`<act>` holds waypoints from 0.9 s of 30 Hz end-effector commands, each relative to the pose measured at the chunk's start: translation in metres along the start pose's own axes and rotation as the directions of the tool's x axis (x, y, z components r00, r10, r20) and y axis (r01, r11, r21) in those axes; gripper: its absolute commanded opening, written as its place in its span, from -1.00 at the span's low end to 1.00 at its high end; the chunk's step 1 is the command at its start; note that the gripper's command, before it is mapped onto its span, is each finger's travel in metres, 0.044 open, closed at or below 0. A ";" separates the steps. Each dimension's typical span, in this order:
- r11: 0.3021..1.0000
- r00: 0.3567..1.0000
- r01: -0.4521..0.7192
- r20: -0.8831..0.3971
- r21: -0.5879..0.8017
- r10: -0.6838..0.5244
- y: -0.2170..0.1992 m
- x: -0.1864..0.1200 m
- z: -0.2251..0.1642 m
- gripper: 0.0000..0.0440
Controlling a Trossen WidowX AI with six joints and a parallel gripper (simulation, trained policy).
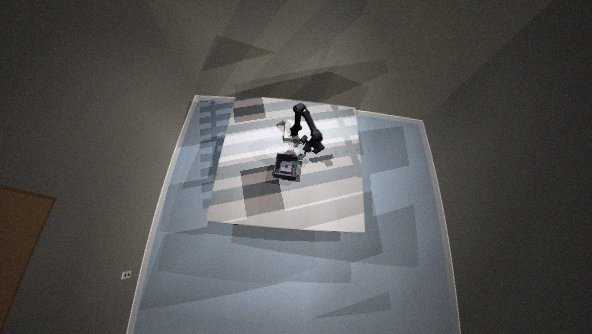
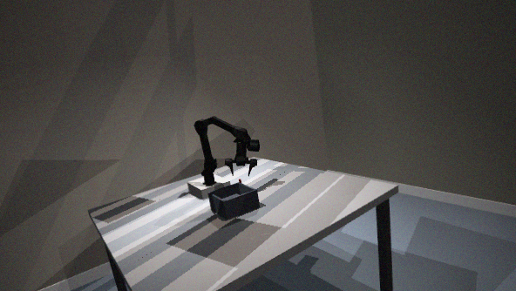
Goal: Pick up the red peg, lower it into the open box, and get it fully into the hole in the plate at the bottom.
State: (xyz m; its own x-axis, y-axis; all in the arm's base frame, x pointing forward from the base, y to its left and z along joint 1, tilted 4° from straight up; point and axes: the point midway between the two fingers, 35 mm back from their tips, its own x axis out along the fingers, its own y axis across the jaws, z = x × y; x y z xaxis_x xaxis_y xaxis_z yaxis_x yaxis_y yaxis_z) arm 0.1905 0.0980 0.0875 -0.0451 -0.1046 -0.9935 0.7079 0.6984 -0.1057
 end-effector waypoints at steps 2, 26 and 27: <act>1.000 1.000 0.018 0.019 -0.001 -0.018 0.003 0.016 -0.001 1.00; 0.997 0.995 0.080 0.060 -0.010 -0.079 0.004 0.084 0.002 -0.40; 0.996 0.995 0.086 0.060 -0.010 -0.085 0.003 0.084 0.002 -0.52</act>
State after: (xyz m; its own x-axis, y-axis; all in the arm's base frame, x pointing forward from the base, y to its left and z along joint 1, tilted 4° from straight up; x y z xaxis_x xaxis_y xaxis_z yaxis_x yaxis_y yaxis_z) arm 0.1906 0.0914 0.0052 -0.0576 -0.1950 -0.9791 0.6948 0.6964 -0.1796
